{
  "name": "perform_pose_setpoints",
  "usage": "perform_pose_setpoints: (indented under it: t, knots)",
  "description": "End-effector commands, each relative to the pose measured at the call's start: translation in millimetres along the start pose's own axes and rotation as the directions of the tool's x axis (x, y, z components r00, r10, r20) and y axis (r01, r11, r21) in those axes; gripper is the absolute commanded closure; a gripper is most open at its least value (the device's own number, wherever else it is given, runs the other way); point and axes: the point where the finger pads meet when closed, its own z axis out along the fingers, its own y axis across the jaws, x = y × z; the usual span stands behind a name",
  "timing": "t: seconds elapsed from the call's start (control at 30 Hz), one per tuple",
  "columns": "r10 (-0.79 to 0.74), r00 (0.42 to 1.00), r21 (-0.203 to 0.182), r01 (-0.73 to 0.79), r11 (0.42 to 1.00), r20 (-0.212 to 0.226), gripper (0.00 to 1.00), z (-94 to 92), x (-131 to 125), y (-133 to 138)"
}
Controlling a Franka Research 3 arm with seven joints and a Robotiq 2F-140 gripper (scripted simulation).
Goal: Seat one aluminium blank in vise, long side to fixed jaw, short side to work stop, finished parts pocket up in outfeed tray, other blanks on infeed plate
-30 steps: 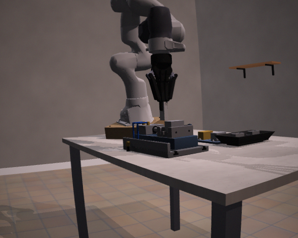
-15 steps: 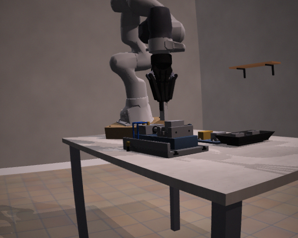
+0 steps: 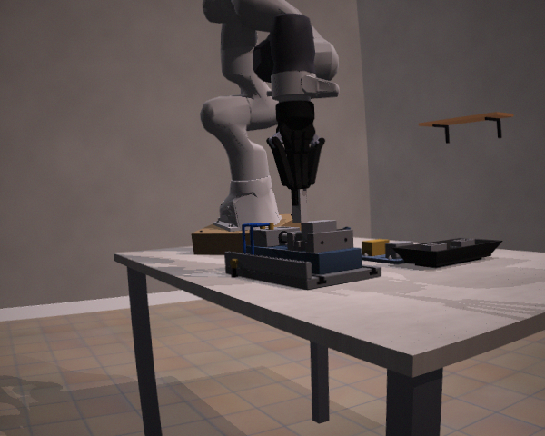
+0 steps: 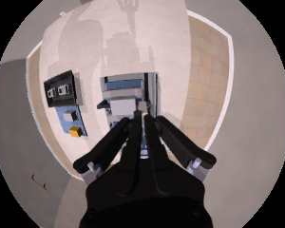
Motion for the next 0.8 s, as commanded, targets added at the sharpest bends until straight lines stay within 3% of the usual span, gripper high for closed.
perform_pose_setpoints:
  t: [0.0,0.77]
  knots:
    - [0.0,1.0,0.001,0.0,1.0,-0.002,1.0,2.8,-0.2,1.3]
    - [0.0,1.0,0.001,0.0,1.0,-0.002,1.0,11.0,-0.1,1.3]
